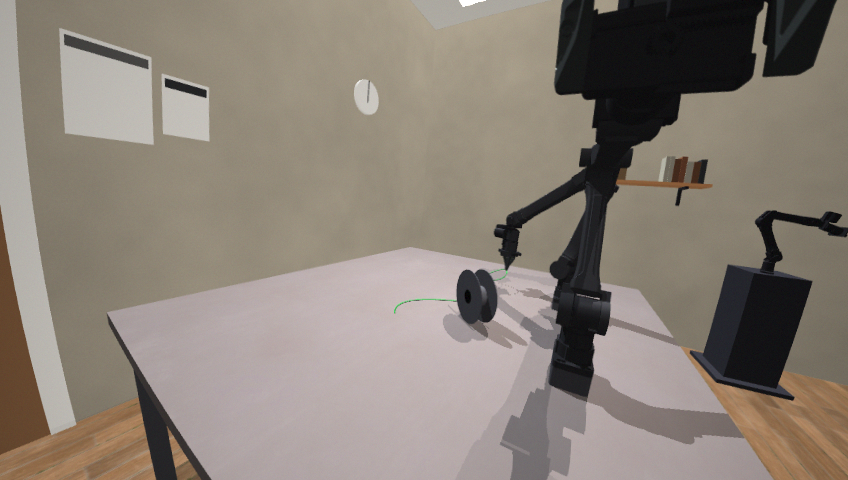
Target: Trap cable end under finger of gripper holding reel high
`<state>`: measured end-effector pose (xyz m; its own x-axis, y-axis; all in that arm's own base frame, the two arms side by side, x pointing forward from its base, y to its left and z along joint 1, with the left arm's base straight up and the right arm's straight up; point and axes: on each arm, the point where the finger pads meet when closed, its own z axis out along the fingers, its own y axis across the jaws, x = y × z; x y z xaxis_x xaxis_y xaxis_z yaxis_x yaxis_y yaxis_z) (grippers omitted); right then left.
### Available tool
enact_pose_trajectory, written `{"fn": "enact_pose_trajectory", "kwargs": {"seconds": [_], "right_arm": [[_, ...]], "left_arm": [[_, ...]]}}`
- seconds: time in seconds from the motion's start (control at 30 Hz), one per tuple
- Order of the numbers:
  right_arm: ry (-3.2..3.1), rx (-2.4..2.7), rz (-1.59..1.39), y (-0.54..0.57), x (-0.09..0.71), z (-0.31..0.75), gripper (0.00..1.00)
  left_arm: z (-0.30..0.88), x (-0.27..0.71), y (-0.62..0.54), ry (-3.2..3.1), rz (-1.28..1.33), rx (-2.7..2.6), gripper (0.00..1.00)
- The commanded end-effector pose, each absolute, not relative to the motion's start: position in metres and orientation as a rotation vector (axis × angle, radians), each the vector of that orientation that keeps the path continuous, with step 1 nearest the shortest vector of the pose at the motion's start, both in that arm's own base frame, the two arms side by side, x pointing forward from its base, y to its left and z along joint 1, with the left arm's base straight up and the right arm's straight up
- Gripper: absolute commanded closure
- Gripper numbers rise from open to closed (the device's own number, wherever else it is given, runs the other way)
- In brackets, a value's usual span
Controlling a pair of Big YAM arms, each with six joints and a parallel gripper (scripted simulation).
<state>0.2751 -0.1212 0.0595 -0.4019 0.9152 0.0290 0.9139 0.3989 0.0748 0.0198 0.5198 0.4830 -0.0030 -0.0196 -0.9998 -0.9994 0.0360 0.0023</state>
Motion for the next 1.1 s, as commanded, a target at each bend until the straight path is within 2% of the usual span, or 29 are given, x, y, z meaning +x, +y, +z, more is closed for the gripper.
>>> {"fn": "enact_pose_trajectory", "kwargs": {"seconds": [0.0,1.07], "right_arm": [[2.606,1.624,0.156,-0.134,0.291,0.087,1.0],[2.721,1.164,0.433,-0.134,0.287,0.2,1.0]], "left_arm": [[0.493,0.016,0.519,1.212,1.185,-1.18,0.0],[0.493,0.016,0.519,1.212,1.185,-1.18,0.0]]}}
